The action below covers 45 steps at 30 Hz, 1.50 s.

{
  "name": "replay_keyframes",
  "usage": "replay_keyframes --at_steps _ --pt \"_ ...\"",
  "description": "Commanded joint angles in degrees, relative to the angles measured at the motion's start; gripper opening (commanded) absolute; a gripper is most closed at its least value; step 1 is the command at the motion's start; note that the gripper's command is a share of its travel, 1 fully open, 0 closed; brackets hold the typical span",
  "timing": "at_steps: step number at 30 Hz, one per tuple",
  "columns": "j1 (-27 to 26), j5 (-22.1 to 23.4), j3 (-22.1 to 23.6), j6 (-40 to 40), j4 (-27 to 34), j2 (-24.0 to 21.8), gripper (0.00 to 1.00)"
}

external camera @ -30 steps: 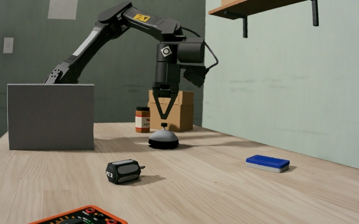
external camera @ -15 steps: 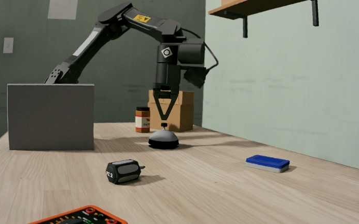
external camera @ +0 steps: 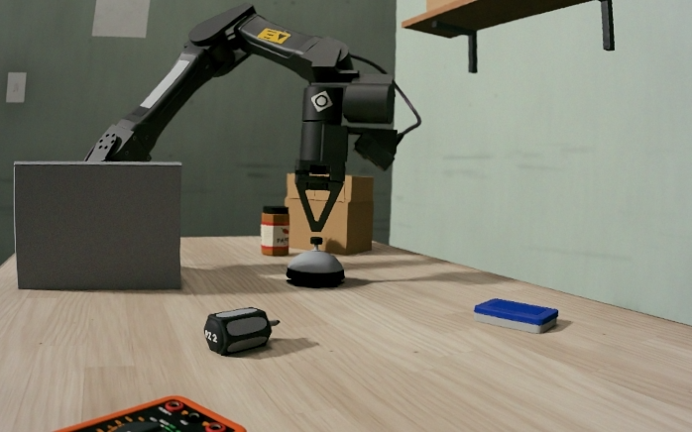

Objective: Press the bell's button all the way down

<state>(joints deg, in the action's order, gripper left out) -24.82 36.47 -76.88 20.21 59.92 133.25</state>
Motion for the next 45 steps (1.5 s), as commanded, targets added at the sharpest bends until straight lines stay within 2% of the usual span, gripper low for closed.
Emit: replay_keyframes --at_steps 1,20,21,23,26,45 --pt "-0.4 0.6 0.0 -0.6 -0.8 -1.7 0.0" --pt "0.1 0.7 1.1 -0.7 -1.2 -1.6 0.0" --pt "-0.2 0.8 -0.5 -0.8 -1.4 -1.6 0.0" --pt "0.2 0.9 1.5 -1.1 -1.9 -1.0 0.0" --pt "0.9 1.0 2.1 -1.4 -2.7 -0.2 0.0" --pt "0.4 1.1 1.6 -1.7 -3.3 0.4 0.0"
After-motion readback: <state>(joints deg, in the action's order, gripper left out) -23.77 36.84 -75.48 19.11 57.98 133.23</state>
